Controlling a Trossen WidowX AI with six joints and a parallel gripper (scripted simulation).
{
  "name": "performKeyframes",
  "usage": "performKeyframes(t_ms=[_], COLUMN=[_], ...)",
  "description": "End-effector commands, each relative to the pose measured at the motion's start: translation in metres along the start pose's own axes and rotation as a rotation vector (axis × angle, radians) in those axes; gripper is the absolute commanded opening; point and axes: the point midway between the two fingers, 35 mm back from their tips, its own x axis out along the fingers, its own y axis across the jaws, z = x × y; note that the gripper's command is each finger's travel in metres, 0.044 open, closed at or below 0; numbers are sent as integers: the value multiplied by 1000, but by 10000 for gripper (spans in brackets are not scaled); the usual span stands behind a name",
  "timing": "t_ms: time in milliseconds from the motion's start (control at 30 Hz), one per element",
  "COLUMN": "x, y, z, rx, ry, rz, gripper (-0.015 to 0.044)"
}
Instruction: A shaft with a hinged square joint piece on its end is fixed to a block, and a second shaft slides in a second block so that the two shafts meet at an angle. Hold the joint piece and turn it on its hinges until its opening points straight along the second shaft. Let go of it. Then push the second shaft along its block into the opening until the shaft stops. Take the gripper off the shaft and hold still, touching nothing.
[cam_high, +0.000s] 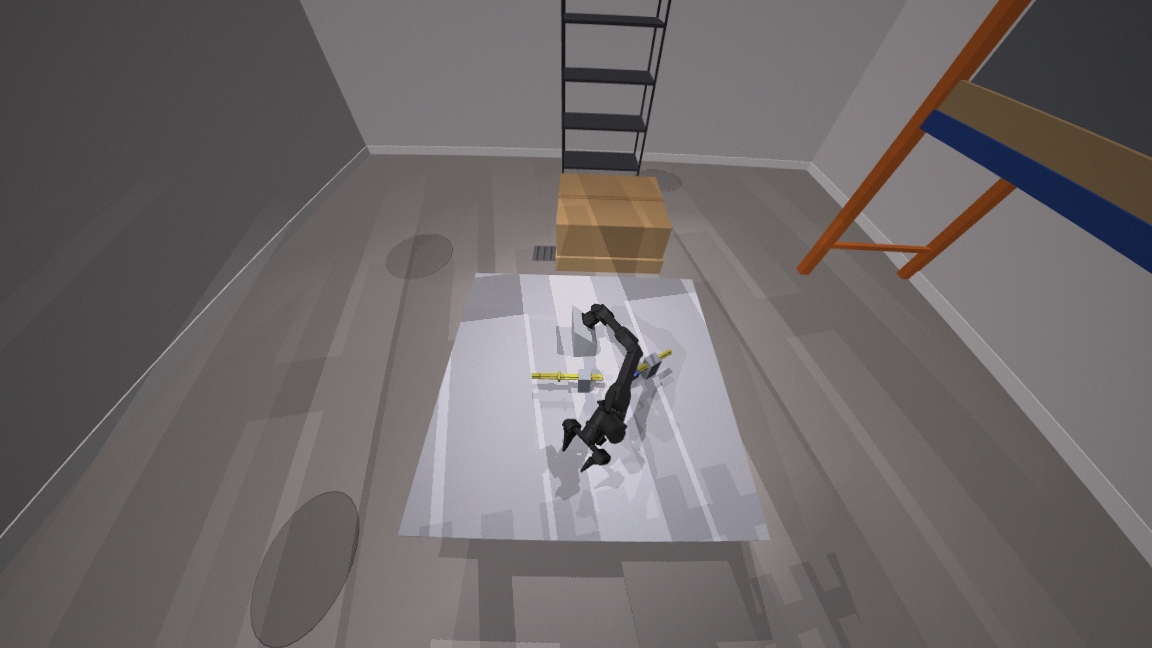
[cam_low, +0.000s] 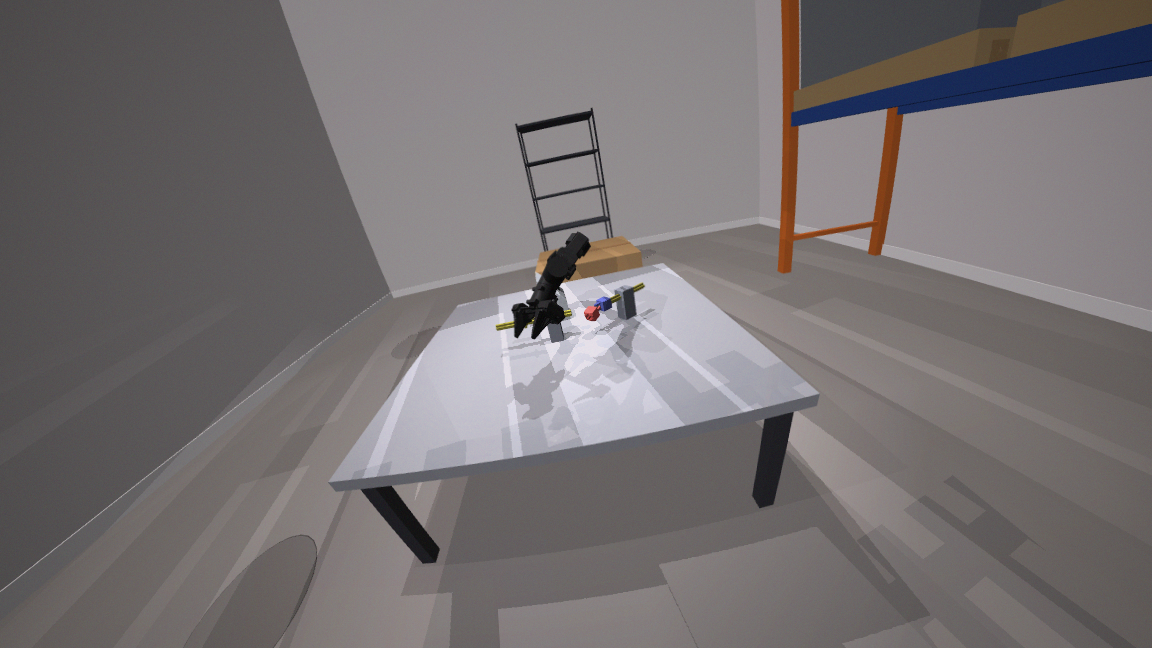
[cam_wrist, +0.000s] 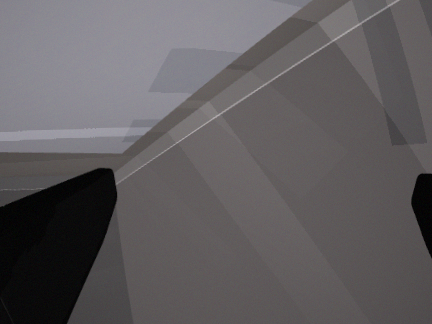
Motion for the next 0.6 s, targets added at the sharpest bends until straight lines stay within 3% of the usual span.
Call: performKeyframes(t_ms=[0,567], x=[-9,-51], y=[9,41], z=[10,47], rx=[120,584], ry=[-55,-217], rz=[37,221], gripper=[440,440])
